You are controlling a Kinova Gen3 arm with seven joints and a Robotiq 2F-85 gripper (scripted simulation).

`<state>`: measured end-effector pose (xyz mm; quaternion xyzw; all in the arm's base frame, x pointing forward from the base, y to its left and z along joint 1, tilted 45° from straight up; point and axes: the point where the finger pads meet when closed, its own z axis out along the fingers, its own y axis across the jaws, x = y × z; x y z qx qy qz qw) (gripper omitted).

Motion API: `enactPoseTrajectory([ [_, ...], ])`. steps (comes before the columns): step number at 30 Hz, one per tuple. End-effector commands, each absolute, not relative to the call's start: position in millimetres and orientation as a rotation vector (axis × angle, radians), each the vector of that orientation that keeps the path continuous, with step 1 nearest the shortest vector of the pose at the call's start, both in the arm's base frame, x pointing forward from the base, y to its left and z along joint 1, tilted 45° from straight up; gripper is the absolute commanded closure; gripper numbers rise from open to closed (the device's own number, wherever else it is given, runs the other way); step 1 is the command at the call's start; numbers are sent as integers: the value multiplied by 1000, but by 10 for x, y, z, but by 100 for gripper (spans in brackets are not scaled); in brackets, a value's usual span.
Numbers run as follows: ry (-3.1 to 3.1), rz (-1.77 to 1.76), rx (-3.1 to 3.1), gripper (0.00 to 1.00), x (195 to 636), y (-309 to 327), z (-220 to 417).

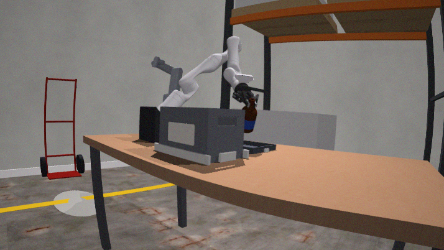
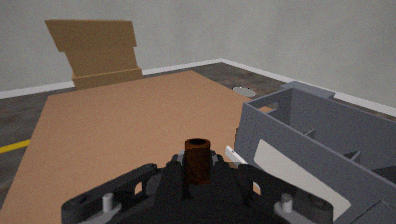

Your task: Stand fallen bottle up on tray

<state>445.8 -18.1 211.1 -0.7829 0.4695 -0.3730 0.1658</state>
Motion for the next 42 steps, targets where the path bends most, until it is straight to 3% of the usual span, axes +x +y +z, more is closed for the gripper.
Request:
enactPoseTrajectory([
  [1, 1338, -1064, -2228, 100, 4460, -187, 2116],
  [42, 1359, -1125, -2202, 100, 4491, -150, 2112],
])
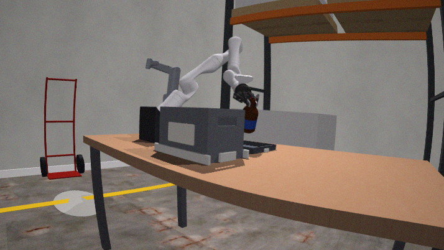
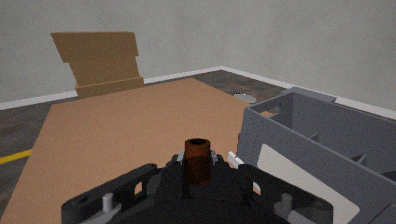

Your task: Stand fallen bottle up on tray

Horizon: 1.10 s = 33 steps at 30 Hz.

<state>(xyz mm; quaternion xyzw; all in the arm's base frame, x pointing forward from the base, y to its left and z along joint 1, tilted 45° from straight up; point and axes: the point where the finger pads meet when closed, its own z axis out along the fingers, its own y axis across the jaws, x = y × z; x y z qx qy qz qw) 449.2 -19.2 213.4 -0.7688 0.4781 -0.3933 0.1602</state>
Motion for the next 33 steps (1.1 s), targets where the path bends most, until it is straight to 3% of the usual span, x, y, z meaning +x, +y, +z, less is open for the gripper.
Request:
enactPoseTrajectory([
  [1, 1362, -1133, -2199, 100, 4492, -148, 2112],
  [33, 1407, -1284, -2177, 100, 4454, -182, 2118],
])
